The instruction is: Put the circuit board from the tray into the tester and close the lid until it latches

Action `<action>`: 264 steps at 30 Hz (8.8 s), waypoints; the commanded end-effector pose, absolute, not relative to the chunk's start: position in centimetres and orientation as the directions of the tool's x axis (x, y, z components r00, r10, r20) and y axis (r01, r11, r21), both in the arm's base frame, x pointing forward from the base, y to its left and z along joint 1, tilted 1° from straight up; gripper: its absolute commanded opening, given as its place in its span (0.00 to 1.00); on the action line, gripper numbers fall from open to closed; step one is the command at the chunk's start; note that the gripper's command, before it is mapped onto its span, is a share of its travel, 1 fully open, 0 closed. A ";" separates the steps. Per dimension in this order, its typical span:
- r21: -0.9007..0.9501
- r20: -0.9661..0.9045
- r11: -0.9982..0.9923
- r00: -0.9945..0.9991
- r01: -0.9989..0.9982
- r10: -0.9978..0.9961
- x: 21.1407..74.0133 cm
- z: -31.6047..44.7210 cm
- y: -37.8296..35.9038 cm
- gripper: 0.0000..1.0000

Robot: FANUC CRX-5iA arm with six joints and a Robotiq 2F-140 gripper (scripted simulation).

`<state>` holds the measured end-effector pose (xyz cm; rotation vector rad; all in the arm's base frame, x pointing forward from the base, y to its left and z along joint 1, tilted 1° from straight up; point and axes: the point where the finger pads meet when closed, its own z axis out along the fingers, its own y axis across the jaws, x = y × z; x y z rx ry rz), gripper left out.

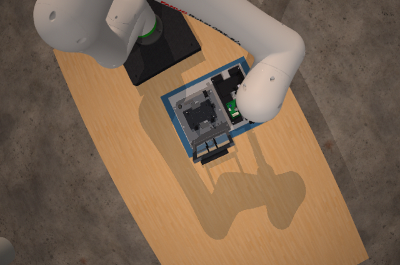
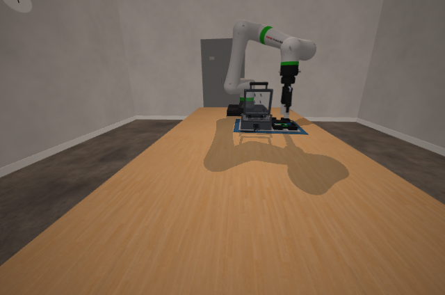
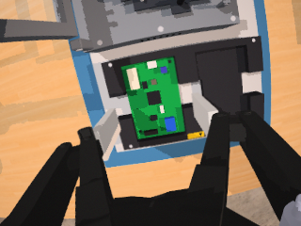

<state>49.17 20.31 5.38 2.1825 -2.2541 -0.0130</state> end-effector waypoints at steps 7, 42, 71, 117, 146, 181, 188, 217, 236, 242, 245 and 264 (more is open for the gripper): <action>0.008 -0.003 0.032 -0.032 -0.999 -0.999 49.2 5.4 20.3 0.58; 0.008 -0.003 0.032 -0.032 -0.999 -0.999 49.2 5.3 20.3 0.58; 0.008 -0.003 0.032 -0.032 -0.999 -0.999 49.2 5.1 20.3 0.58; 0.008 -0.003 0.032 -0.032 -0.999 -0.999 49.2 5.0 20.3 0.58; 0.008 -0.003 0.032 -0.032 -0.999 -0.999 49.2 5.0 20.3 0.58; 0.008 -0.003 0.033 -0.033 -0.999 -0.999 49.2 3.4 20.3 0.58; 0.008 -0.003 0.033 -0.033 -0.999 -0.999 49.2 2.3 20.3 0.58; 0.008 -0.003 0.033 -0.033 -0.999 -0.999 49.2 1.2 20.3 0.58; 0.008 -0.003 0.033 -0.033 -0.999 -0.999 49.2 1.2 20.3 0.58; 0.008 -0.003 0.033 -0.033 -0.999 -0.999 49.2 1.2 20.3 0.58; 0.008 -0.003 0.033 -0.033 -0.999 -0.999 49.2 1.2 20.3 0.58; 0.008 -0.003 0.033 -0.033 -0.999 -0.999 49.2 0.7 20.3 0.58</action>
